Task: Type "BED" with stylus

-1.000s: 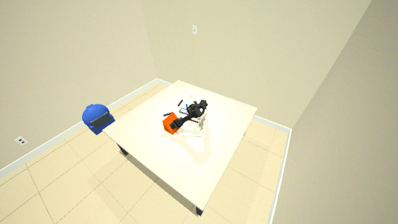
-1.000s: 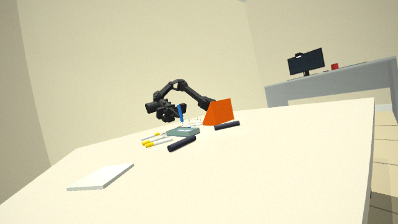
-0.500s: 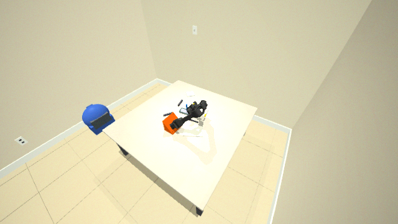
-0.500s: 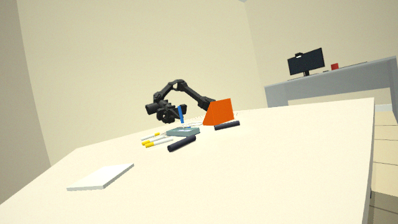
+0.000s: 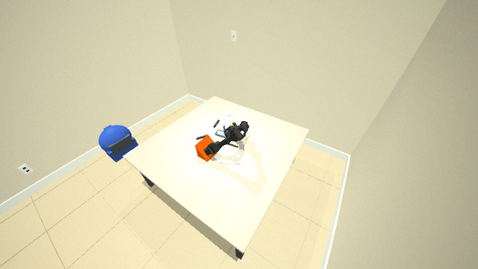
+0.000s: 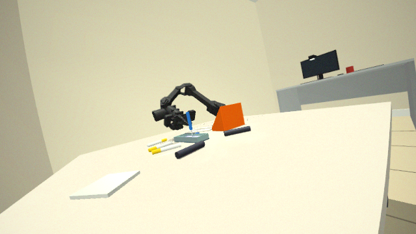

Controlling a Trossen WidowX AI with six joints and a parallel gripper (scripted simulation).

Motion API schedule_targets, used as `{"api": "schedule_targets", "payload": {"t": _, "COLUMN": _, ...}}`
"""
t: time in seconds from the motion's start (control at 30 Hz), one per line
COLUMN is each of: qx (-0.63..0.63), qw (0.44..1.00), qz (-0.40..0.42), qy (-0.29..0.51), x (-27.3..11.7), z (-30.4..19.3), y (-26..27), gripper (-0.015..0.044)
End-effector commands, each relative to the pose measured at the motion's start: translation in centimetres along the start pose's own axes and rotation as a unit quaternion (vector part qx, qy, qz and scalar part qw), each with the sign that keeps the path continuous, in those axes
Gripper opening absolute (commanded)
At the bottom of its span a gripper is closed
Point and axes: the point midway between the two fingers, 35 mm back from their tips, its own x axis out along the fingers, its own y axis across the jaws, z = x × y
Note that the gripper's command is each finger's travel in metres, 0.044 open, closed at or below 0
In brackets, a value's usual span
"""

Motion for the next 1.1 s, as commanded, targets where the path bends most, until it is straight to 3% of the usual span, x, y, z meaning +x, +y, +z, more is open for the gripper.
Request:
{"api": "schedule_targets", "payload": {"t": 0.0, "qx": -0.002, "qw": 1.000, "qz": -0.001, "qy": -0.001, "x": 0.15, "z": 0.16, "y": 0.02, "gripper": 0.0081}}
{"api": "schedule_targets", "payload": {"t": 1.07, "qx": -0.002, "qw": 1.000, "qz": -0.001, "qy": -0.001, "x": 0.45, "z": 0.68, "y": 0.02, "gripper": 0.0081}}
